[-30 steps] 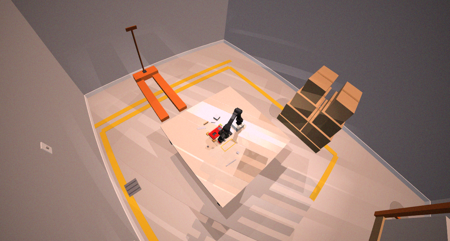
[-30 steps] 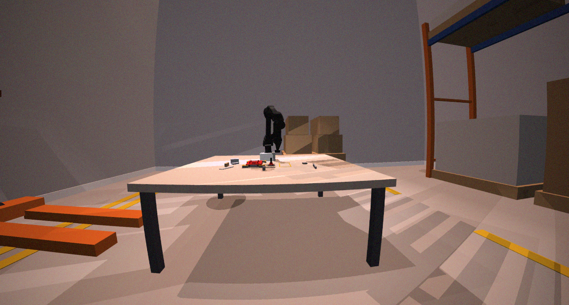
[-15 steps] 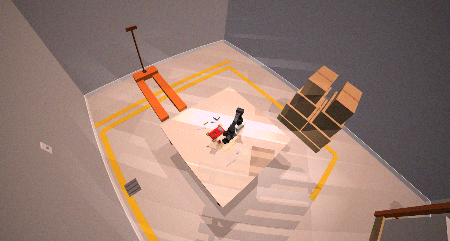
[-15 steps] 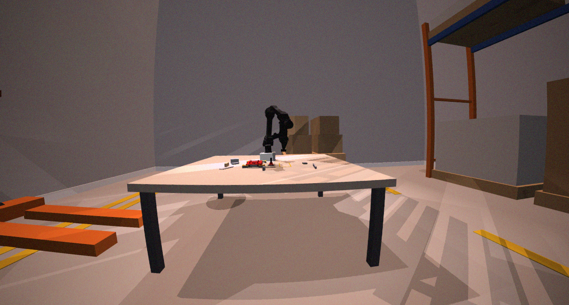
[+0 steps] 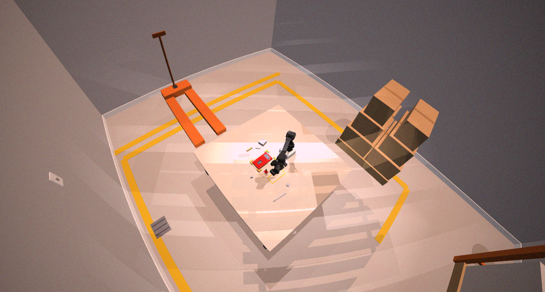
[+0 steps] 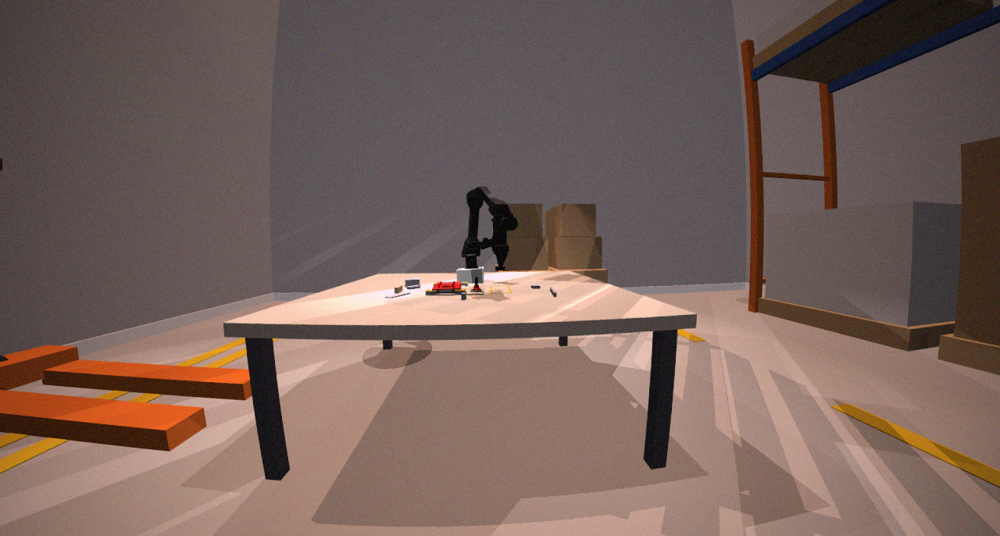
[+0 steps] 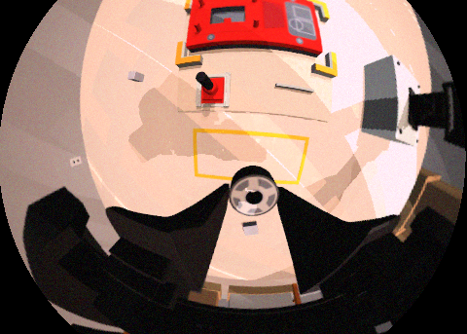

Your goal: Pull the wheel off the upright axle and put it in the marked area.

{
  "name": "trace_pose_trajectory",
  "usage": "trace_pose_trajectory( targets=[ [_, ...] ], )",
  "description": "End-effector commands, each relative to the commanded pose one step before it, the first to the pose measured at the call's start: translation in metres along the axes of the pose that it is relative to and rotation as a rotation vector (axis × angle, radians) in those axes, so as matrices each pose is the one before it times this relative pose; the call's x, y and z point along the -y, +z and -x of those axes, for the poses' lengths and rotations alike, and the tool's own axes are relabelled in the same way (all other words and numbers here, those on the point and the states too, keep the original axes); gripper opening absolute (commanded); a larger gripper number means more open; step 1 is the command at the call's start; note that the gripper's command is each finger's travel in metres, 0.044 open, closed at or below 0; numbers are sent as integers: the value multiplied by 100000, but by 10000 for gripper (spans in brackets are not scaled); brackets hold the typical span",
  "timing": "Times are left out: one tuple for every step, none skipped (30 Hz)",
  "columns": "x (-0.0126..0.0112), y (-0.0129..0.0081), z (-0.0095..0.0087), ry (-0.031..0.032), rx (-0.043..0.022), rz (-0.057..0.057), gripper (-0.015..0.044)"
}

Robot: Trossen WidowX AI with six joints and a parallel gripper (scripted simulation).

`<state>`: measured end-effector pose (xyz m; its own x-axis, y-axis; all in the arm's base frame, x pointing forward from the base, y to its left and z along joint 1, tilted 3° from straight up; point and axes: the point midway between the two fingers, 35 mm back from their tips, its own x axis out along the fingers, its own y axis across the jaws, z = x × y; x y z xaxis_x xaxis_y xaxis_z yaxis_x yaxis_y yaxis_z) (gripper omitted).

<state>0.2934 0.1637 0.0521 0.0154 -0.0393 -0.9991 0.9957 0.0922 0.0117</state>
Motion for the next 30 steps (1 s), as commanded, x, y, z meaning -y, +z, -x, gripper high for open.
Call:
trace_pose_trajectory(
  targets=[
    [108,-10,-1242,-791,-20,-449,0],
    [-46,-21,-543,3,1,0,0],
    [-42,-20,-640,2,1,0,0],
    [-32,-15,-715,1,2,0,0],
    [-17,-7,-746,-1,3,0,0],
    [1,1,-749,-2,4,0,0],
    [18,9,-745,-4,4,0,0],
    [35,17,-741,-5,5,0,0],
    [53,25,-735,-7,6,0,0],
    [69,33,-728,-8,6,0,0],
    [68,32,-582,-8,6,0,0],
    [46,22,-350,-5,4,0,0],
    [16,8,-116,-2,1,0,0],
    [0,0,0,0,0,0,0],
    [0,0,0,0,0,0,0],
    [29,44,298,-645,635,-387,26],
    [0,0,0,0,0,0,53],
    [0,0,0,0,0,0,79],
    [0,0,0,0,0,0,105],
    [0,0,0,0,0,0,131],
    [0,0,0,0,0,0,157],
    [0,0,0,0,0,0,184],
    [0,0,0,0,0,0,210],
    [0,0,0,0,0,0,236],
    [0,0,0,0,0,0,263],
    [-14,-6,156,19,-18,10,289],
    [-27,-12,323,39,-37,21,300],
    [-36,-16,516,61,-59,33,300],
    [-32,-14,614,72,-70,40,300],
    [-24,-10,742,85,-83,48,300]
  ],
)
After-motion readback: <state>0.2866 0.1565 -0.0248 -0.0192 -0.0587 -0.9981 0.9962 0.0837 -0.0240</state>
